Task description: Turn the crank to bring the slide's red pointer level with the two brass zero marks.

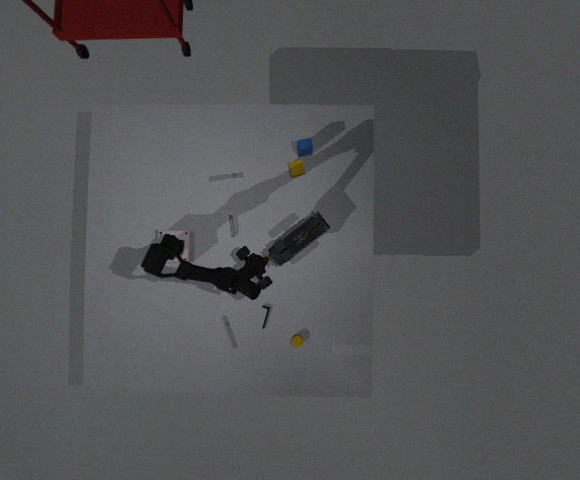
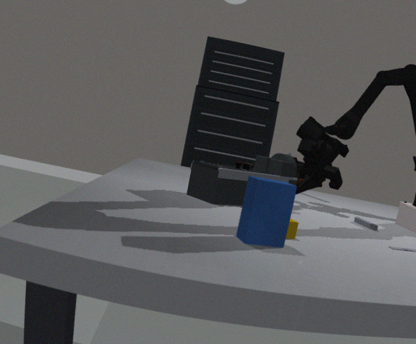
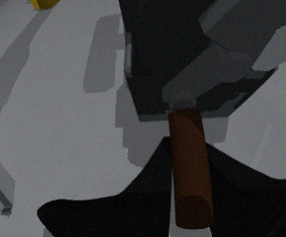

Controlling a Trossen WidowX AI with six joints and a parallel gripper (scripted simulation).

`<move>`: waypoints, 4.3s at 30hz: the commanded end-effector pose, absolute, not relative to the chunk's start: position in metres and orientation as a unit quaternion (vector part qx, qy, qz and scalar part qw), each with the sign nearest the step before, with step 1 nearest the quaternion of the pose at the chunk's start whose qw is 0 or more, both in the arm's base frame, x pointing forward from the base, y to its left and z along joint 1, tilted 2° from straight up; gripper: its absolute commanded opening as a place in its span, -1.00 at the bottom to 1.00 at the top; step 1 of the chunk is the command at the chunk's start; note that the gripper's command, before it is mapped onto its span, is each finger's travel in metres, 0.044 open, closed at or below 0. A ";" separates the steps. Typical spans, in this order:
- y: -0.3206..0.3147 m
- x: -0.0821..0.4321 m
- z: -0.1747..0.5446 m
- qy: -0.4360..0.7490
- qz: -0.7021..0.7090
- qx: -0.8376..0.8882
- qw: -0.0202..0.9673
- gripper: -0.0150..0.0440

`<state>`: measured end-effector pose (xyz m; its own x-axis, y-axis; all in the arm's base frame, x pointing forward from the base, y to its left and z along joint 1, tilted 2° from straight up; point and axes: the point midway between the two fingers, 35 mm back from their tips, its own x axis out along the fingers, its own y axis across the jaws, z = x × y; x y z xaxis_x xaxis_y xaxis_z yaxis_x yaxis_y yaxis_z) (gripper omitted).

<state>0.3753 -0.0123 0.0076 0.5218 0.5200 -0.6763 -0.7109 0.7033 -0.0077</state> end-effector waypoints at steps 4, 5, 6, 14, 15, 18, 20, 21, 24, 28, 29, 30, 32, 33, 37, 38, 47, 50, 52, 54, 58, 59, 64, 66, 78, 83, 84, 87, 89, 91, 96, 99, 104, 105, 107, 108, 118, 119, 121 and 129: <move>-0.006 0.368 0.015 0.333 0.362 -0.139 0.859 -0.49; -0.005 0.368 0.016 0.333 0.362 -0.139 0.859 -0.49; -0.005 0.367 0.017 0.333 0.362 -0.139 0.859 -0.49; -0.003 0.365 0.024 0.333 0.362 -0.139 0.859 -0.49; -0.003 0.364 0.025 0.333 0.362 -0.139 0.859 -0.49; -0.003 0.364 0.028 0.333 0.362 -0.139 0.859 -0.49; -0.002 0.364 0.030 0.333 0.362 -0.139 0.859 -0.49; -0.002 0.363 0.031 0.333 0.362 -0.139 0.859 -0.49; -0.002 0.363 0.034 0.333 0.362 -0.139 0.859 -0.49; -0.003 0.363 0.038 0.333 0.362 -0.139 0.859 -0.49; -0.003 0.363 0.039 0.333 0.362 -0.139 0.859 -0.49; -0.003 0.363 0.040 0.333 0.362 -0.139 0.859 -0.49; -0.004 0.364 0.041 0.333 0.362 -0.139 0.859 -0.49; -0.004 0.364 0.042 0.333 0.362 -0.139 0.859 -0.49; -0.004 0.364 0.045 0.333 0.362 -0.139 0.859 -0.49; -0.005 0.364 0.045 0.333 0.362 -0.139 0.859 -0.49; -0.006 0.366 0.050 0.333 0.362 -0.139 0.859 -0.49; -0.007 0.366 0.051 0.333 0.362 -0.139 0.859 -0.49; -0.007 0.367 0.052 0.333 0.362 -0.139 0.859 -0.49; -0.008 0.367 0.052 0.333 0.362 -0.139 0.859 -0.49; -0.008 0.367 0.054 0.333 0.362 -0.139 0.859 -0.49; -0.008 0.368 0.054 0.333 0.362 -0.139 0.859 -0.49; -0.009 0.368 0.055 0.333 0.362 -0.139 0.859 -0.49; -0.009 0.368 0.055 0.333 0.362 -0.139 0.859 -0.49; -0.010 0.369 0.057 0.333 0.362 -0.139 0.860 -0.49; -0.011 0.370 0.057 0.333 0.362 -0.139 0.860 -0.49; -0.011 0.370 0.057 0.333 0.362 -0.139 0.860 -0.49; -0.011 0.370 0.058 0.333 0.362 -0.139 0.860 -0.49; -0.011 0.370 0.058 0.333 0.362 -0.139 0.860 -0.49; -0.011 0.370 0.058 0.333 0.362 -0.139 0.860 -0.49; -0.011 0.370 0.058 0.333 0.362 -0.139 0.860 -0.49; -0.012 0.370 0.059 0.333 0.362 -0.139 0.860 -0.49; -0.012 0.371 0.059 0.333 0.362 -0.139 0.860 -0.49; -0.012 0.371 0.059 0.333 0.362 -0.139 0.860 -0.49; -0.012 0.371 0.059 0.333 0.362 -0.139 0.860 -0.49; -0.012 0.371 0.059 0.333 0.362 -0.139 0.860 -0.49; -0.008 0.368 0.051 0.343 0.366 -0.134 0.855 -0.49; -0.008 0.368 0.051 0.343 0.366 -0.134 0.855 -0.49; -0.008 0.368 0.051 0.343 0.366 -0.134 0.855 -0.31; -0.008 0.368 0.051 0.343 0.366 -0.134 0.855 0.40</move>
